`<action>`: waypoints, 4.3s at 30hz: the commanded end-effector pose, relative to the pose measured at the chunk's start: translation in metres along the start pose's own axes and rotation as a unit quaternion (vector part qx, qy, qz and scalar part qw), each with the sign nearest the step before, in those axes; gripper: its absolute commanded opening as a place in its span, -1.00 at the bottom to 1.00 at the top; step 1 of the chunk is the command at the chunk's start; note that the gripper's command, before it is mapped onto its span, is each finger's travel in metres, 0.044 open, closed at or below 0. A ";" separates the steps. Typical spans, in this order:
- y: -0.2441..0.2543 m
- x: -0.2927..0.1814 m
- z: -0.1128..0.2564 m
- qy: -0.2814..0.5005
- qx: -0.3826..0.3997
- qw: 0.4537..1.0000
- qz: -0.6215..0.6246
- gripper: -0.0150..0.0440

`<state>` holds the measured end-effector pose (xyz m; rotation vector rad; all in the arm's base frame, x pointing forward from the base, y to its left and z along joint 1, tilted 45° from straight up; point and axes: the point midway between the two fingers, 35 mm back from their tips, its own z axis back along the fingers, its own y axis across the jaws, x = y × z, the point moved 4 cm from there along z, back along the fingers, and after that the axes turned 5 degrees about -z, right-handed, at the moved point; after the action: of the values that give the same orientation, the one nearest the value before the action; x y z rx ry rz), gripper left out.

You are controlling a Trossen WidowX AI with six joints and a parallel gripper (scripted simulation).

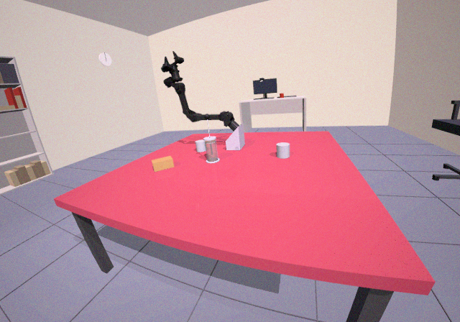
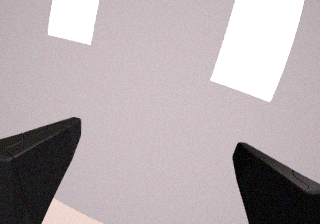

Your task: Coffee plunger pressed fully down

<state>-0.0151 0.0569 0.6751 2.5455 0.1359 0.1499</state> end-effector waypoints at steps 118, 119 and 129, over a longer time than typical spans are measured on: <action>-0.301 0.198 0.432 -0.100 -0.866 -0.125 0.474 -0.08; -0.301 0.198 0.432 -0.100 -0.866 -0.125 0.474 -0.08; -0.302 0.201 0.445 -0.101 -0.868 -0.122 0.470 -0.08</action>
<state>0.2234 0.0931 0.1633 -0.7346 -1.1731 0.1590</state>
